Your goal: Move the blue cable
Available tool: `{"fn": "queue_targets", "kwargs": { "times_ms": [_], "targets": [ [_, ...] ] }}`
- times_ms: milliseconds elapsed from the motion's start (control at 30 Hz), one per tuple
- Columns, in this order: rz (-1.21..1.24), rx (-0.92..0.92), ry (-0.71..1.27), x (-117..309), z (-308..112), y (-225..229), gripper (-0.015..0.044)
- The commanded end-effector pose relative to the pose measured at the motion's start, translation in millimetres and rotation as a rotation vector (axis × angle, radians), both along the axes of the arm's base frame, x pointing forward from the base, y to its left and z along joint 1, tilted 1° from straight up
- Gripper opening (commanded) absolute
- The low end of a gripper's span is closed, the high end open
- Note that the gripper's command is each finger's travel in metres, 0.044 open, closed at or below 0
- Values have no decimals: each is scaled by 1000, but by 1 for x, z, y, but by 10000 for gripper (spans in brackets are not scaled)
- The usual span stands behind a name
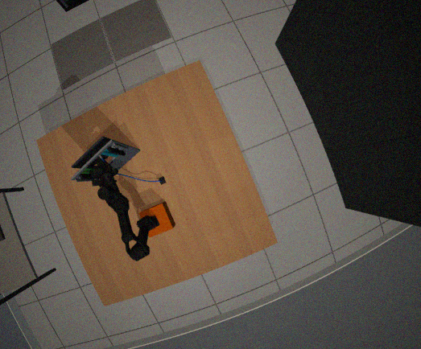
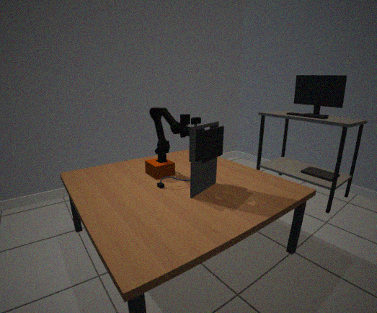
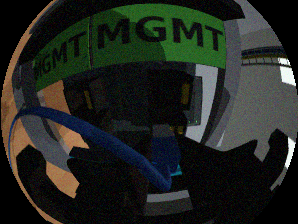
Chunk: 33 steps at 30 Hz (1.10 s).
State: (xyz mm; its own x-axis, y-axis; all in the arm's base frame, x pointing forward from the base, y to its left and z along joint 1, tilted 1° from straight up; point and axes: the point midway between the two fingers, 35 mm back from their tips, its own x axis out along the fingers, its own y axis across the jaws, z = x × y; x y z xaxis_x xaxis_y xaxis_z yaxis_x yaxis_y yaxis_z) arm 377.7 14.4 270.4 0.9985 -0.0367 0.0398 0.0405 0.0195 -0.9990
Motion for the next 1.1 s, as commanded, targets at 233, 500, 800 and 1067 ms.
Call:
{"fn": "queue_targets", "kwargs": {
  "times_ms": [233,500,800,1067],
  "targets": [
    [0,-3,-5,-3,0,-1,0],
    [0,-4,-5,-8,0,-2,0],
    [0,-4,-4,-14,-1,-3,0],
    [0,-4,-4,-19,-1,-4,0]
  ]
}}
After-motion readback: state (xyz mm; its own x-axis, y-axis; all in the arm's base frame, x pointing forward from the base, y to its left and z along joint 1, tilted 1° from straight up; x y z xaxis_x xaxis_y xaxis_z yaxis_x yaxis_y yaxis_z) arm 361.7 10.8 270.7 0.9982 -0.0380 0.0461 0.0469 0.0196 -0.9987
